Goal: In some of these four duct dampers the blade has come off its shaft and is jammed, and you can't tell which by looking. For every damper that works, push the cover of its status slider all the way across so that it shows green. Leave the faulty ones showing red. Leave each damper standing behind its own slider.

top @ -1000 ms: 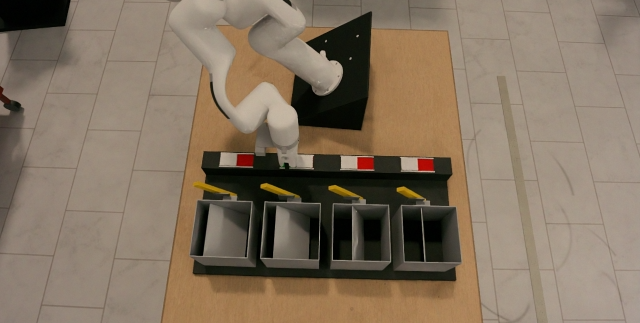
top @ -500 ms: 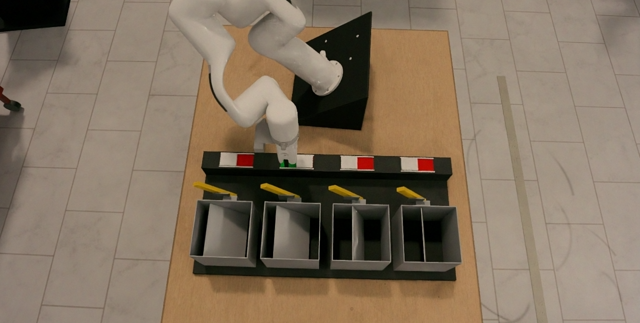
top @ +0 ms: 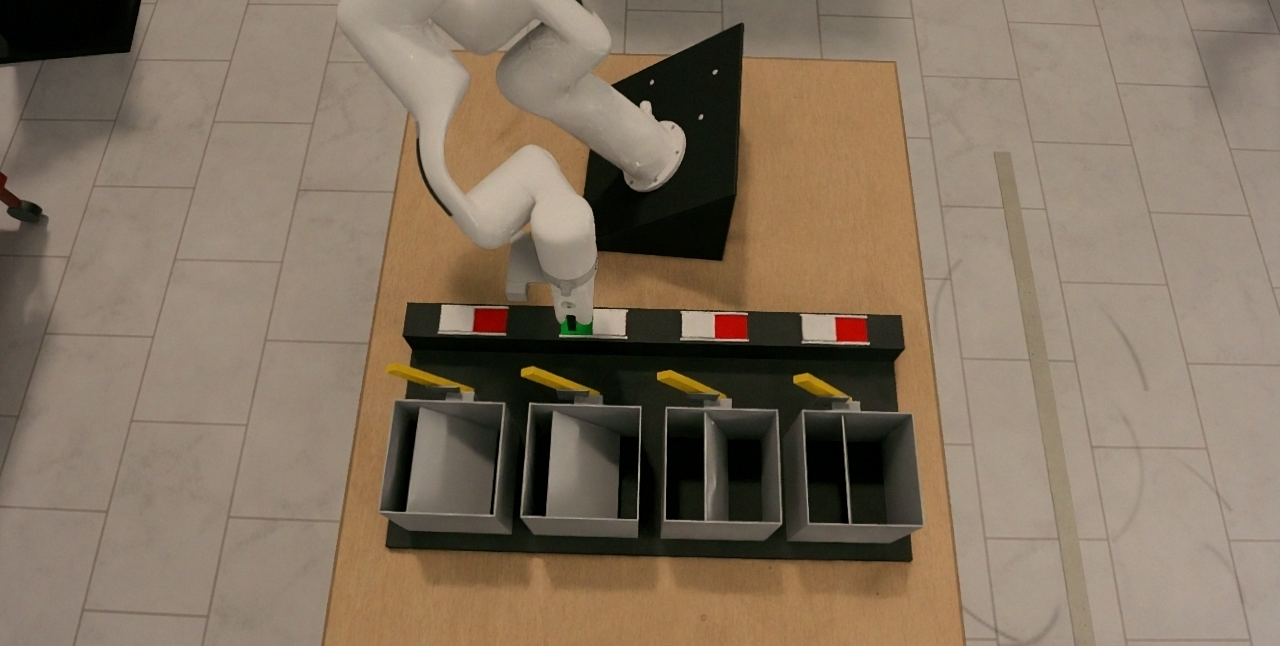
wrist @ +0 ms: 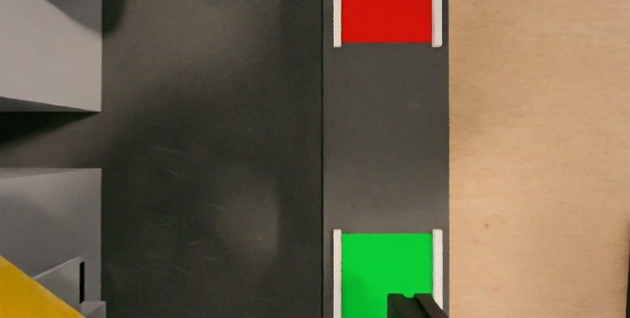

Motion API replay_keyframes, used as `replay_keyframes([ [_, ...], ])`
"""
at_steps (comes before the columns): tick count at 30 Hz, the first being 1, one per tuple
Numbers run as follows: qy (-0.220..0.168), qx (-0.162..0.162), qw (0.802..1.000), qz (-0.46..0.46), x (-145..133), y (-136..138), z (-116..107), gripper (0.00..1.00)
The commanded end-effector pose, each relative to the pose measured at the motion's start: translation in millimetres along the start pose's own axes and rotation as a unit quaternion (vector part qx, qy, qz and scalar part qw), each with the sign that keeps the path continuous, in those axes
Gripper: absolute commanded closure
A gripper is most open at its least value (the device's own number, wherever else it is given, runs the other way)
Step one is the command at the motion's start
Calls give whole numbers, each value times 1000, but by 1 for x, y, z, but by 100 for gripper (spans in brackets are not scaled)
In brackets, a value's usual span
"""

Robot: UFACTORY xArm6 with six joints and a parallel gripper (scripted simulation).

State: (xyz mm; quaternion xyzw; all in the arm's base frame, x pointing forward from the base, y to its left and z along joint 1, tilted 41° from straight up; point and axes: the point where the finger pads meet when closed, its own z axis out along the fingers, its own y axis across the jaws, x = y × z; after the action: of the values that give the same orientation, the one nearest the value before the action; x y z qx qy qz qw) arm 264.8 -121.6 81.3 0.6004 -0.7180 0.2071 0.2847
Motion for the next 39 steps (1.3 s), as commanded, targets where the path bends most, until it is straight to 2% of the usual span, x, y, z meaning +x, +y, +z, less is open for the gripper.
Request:
replay_keyframes([
  [1, 0, 1, 1000, 1, 0, -1, -1, 100],
  [8, 0, 1, 1000, 1, 0, -1, -5, 100],
  [21, 0, 1, 1000, 1, 0, -1, -34, 100],
  [29, 0, 1, 1000, 1, 1, -1, -36, 100],
  [31, -1, 2, 1000, 0, 12, -2, -36, 100],
  [33, -1, 1, 1000, 1, 43, -1, -36, 100],
  [39, -1, 2, 1000, 0, 78, -1, -36, 100],
])
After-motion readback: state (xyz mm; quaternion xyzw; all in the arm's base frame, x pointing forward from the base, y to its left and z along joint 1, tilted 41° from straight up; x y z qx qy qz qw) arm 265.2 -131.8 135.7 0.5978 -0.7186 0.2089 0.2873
